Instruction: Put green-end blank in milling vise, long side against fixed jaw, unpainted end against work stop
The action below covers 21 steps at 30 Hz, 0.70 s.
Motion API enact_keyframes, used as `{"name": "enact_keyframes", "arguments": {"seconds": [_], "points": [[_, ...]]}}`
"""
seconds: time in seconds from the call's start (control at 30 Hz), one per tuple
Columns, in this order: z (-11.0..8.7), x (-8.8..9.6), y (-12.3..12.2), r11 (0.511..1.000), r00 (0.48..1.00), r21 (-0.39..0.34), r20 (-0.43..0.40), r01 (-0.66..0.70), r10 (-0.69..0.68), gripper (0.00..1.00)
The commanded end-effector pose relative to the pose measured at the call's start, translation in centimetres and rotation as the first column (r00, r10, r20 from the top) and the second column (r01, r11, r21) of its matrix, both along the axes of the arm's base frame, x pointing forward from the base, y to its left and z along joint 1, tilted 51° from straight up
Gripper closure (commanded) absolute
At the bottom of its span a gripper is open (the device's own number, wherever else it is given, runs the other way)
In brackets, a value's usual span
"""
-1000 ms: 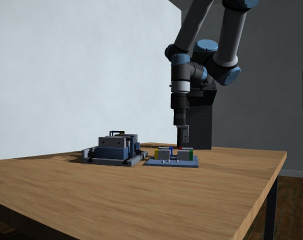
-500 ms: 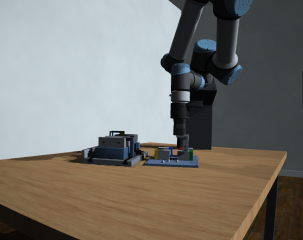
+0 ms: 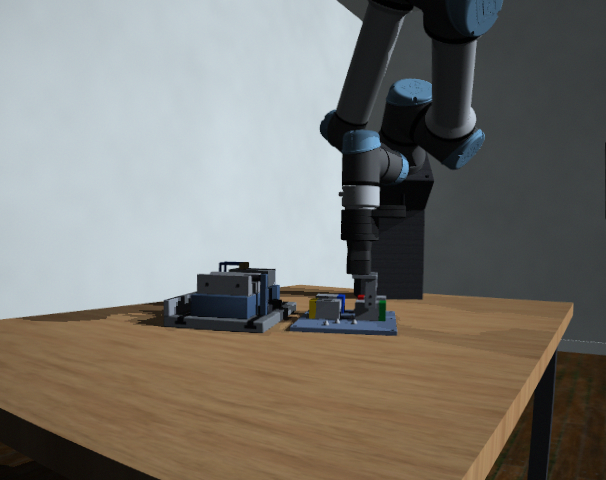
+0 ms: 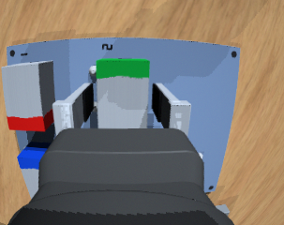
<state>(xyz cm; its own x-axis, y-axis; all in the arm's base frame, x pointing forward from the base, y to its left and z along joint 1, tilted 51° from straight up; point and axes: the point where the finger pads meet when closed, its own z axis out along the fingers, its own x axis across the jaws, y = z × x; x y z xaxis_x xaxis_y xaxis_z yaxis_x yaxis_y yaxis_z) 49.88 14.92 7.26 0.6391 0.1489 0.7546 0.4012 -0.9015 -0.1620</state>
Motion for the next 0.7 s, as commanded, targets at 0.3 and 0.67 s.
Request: {"name": "enact_keyframes", "arguments": {"seconds": [0.3, 0.67], "points": [[0.42, -0.4, -0.25, 1.0, 1.0, 0.0, 0.001, 0.0, 0.0, 0.0], [0.54, -0.52, -0.33, 1.0, 1.0, 0.0, 0.001, 0.0, 0.0, 0.0]]}}
